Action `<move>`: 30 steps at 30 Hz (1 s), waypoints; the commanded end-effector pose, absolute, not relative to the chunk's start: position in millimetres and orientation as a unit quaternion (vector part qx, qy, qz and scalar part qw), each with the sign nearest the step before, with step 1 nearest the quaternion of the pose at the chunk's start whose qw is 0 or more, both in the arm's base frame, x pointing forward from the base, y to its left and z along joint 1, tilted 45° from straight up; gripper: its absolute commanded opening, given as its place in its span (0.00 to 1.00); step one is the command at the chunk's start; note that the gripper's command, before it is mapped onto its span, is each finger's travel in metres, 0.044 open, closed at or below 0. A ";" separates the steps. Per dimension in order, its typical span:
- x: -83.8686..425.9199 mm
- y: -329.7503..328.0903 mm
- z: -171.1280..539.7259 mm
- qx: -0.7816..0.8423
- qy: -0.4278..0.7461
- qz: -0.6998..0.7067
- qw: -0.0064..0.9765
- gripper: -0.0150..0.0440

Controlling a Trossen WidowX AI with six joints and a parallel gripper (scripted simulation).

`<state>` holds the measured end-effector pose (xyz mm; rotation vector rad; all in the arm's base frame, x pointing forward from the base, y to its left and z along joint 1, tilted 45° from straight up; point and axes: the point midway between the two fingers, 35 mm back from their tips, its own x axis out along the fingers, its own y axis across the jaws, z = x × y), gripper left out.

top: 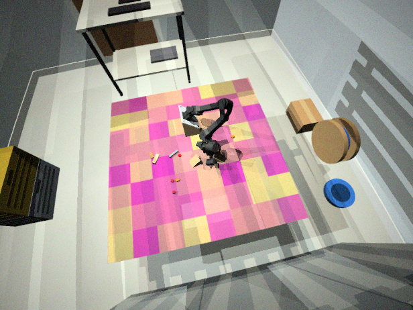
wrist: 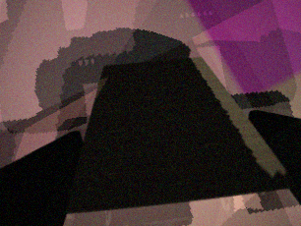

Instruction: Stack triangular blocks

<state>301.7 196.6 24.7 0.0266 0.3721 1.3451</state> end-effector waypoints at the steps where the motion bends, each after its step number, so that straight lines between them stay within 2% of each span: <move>1: 300.4 202.0 23.6 0.019 0.172 0.617 0.768 1.00; 2: 300.4 202.2 23.7 0.019 0.172 0.617 0.768 1.00; 8: 300.4 202.2 23.7 0.019 0.172 0.617 0.768 0.73; 15: 300.4 202.2 23.7 0.019 0.172 0.617 0.768 0.65; 24: 300.4 200.2 26.1 0.018 0.171 0.618 0.767 0.25; 30: 301.2 200.2 26.6 0.013 0.178 0.618 0.766 0.25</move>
